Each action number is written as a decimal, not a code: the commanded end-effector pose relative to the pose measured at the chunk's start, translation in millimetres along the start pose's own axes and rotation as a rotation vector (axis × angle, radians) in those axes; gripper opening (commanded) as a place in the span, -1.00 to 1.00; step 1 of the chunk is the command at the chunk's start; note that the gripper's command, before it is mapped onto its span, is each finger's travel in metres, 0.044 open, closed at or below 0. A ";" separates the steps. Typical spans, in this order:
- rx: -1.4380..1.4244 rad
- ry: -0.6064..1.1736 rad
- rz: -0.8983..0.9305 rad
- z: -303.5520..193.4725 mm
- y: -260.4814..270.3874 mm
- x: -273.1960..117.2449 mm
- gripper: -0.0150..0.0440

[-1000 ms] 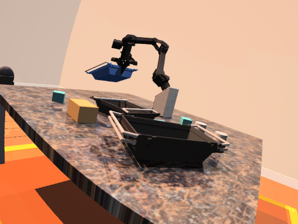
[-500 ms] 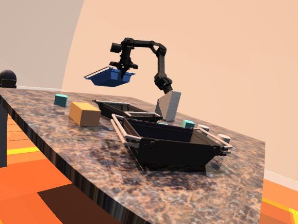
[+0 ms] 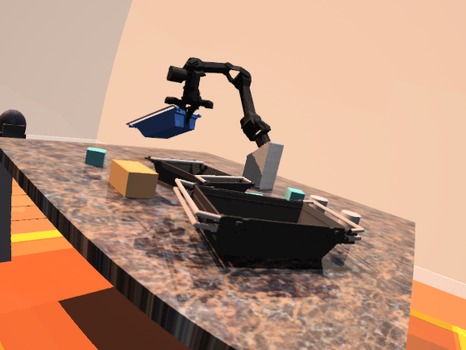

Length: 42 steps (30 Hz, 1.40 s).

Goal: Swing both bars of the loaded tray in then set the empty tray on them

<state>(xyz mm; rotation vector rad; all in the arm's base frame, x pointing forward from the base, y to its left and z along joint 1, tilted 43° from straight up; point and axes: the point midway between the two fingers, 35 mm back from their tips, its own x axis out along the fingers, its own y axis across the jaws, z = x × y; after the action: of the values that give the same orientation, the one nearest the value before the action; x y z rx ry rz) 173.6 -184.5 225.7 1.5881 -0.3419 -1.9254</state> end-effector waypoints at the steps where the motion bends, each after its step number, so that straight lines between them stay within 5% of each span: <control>1: -0.060 0.013 0.012 -17.9 0.8 -2.7 -0.49; 42: -0.688 -0.012 -0.002 -171.6 -98.2 5.0 -0.49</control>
<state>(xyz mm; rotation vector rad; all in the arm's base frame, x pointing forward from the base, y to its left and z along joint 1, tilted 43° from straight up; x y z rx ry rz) 297.1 -93.2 128.6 1.1442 0.2702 -1.8223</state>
